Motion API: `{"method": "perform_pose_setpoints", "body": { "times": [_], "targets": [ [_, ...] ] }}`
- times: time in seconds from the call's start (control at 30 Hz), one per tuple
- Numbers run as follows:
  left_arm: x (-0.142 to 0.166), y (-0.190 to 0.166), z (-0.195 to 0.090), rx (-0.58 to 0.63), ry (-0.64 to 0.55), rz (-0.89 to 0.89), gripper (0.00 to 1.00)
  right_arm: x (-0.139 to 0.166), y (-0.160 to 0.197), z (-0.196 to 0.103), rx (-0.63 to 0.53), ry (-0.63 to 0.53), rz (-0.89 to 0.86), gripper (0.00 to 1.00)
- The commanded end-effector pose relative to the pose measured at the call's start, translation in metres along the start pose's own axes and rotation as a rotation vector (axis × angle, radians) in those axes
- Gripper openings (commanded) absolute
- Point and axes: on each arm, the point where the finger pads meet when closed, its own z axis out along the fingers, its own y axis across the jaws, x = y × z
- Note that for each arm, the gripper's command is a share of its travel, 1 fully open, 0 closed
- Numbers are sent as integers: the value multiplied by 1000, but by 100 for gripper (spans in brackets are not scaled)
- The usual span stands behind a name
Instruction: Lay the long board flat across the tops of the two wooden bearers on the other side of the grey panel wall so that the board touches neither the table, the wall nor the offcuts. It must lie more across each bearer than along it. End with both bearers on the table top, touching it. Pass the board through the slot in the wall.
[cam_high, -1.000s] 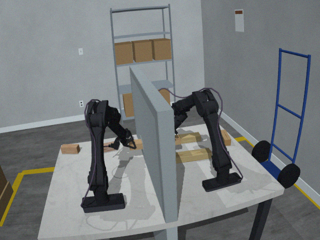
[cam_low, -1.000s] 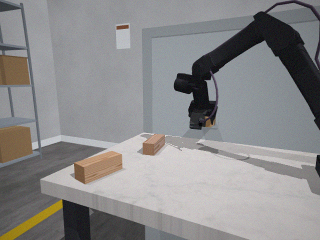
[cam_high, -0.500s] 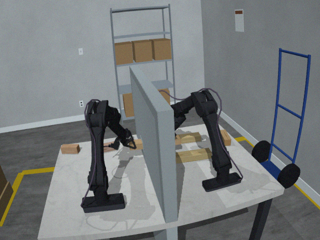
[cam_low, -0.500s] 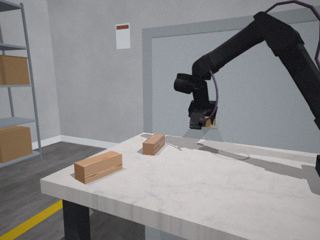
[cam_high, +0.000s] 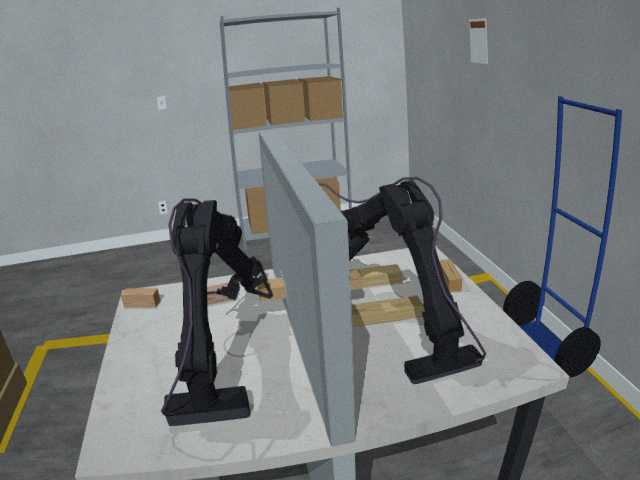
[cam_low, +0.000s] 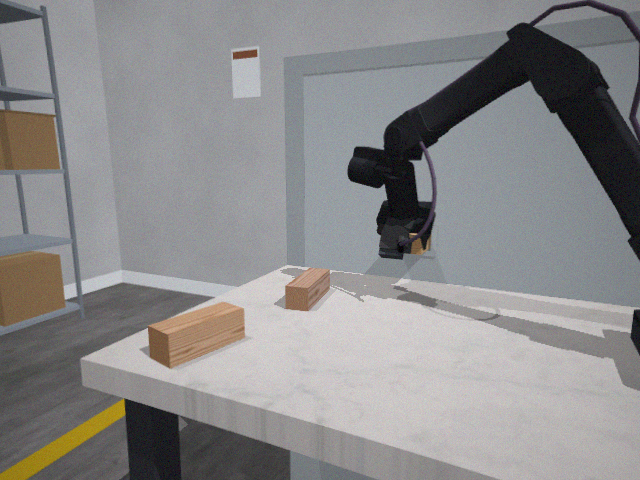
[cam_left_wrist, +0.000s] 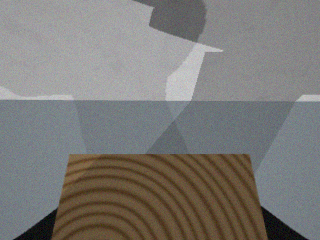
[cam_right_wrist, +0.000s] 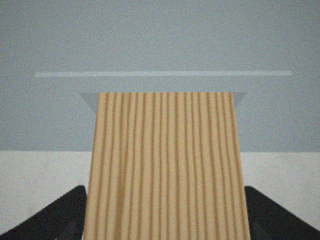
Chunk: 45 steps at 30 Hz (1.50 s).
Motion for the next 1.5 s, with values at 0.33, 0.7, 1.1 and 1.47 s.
{"method": "perform_pose_setpoints", "body": {
  "times": [0.33, 0.7, 1.1, 1.47],
  "targets": [
    [42, -17, -32, 99, 94, 82, 0, -21, -9, -8, 26, -39, -22, 0],
    [42, -17, -32, 99, 94, 82, 78, -21, -9, -8, 26, -39, -22, 0],
    [40, -13, -31, 80, 88, 68, 78, -21, -9, -8, 26, -39, -22, 0],
    [40, -11, -31, 76, 86, 70, 78, -21, -9, -8, 26, -39, -22, 0]
  ]
}}
